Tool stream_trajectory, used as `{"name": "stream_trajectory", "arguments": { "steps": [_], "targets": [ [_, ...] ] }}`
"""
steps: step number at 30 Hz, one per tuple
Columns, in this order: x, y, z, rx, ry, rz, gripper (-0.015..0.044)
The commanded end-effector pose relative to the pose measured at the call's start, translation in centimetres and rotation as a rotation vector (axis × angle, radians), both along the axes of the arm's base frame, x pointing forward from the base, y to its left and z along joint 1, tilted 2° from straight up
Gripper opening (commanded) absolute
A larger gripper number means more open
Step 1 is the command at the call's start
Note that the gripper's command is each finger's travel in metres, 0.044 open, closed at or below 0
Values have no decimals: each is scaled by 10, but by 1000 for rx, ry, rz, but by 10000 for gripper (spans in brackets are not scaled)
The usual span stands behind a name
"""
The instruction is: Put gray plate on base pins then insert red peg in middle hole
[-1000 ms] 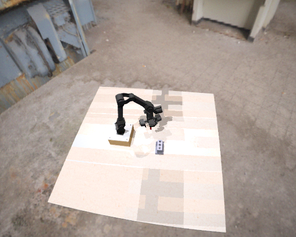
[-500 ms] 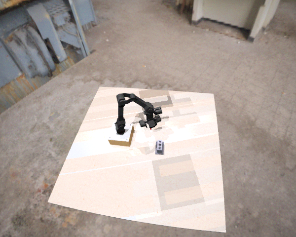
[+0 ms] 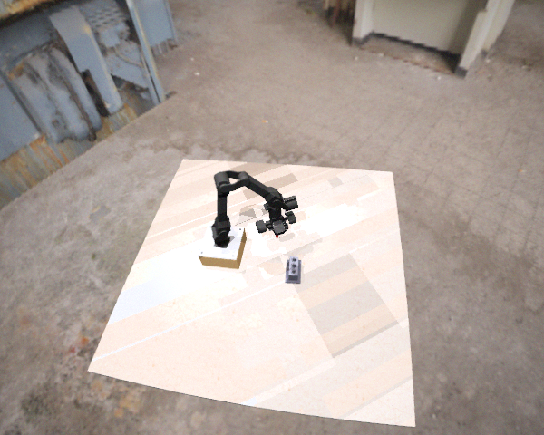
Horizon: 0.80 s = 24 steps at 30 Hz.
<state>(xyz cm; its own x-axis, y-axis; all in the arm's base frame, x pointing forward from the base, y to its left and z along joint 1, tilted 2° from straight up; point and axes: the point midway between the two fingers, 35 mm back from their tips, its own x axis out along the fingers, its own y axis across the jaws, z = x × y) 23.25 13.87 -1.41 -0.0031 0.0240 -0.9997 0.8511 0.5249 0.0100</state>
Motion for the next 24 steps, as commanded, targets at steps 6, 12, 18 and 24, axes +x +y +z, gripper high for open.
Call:
{"name": "stream_trajectory", "arguments": {
  "steps": [6, 12, 18, 24],
  "targets": [
    [-1, 1, 0, 3, 3, -5, 0],
    [0, 1, 4, 3, 2, -5, 0],
    [3, 2, 21, 3, 2, -5, 0],
    [5, 3, 40, 3, 2, -5, 0]
  ]
}}
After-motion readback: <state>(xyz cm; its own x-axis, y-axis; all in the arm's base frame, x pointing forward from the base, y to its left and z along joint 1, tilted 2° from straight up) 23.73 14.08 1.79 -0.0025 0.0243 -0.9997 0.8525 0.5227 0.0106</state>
